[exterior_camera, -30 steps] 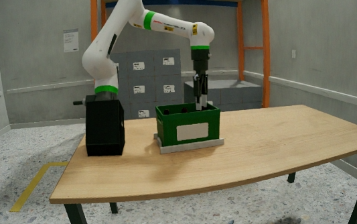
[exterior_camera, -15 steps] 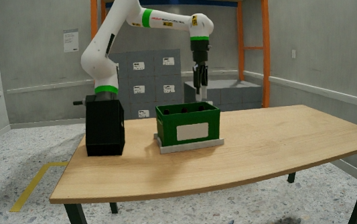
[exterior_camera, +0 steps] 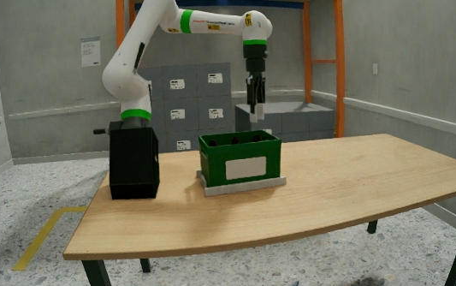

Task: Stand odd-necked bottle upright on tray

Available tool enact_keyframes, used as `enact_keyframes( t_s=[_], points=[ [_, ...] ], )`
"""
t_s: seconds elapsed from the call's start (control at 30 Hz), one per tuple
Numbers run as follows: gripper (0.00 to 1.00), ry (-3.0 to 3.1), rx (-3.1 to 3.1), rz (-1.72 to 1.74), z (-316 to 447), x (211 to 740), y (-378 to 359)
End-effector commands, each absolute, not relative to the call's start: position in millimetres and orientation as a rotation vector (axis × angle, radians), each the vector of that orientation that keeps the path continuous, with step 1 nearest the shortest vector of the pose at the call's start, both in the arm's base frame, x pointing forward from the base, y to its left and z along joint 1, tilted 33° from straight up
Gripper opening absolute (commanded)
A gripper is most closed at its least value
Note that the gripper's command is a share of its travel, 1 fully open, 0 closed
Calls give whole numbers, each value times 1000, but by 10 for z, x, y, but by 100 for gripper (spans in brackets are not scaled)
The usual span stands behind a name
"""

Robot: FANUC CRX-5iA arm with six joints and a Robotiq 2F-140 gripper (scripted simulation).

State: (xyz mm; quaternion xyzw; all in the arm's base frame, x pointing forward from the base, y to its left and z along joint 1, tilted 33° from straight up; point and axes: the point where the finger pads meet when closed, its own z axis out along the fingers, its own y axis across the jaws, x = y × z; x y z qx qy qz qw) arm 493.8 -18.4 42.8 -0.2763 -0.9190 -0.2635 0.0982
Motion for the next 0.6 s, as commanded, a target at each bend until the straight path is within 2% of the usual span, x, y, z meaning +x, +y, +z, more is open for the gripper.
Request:
enact_keyframes(
  t_s=[0.0,0.13,0.17,0.57],
  points=[
    [44,-2721,-818,-780,439,4942,-194],
    [44,-2721,-818,-780,440,4942,-195],
    [10,-2721,-818,-780,440,4942,-195],
    [10,-2721,-818,-780,440,4942,-195]
  ],
)
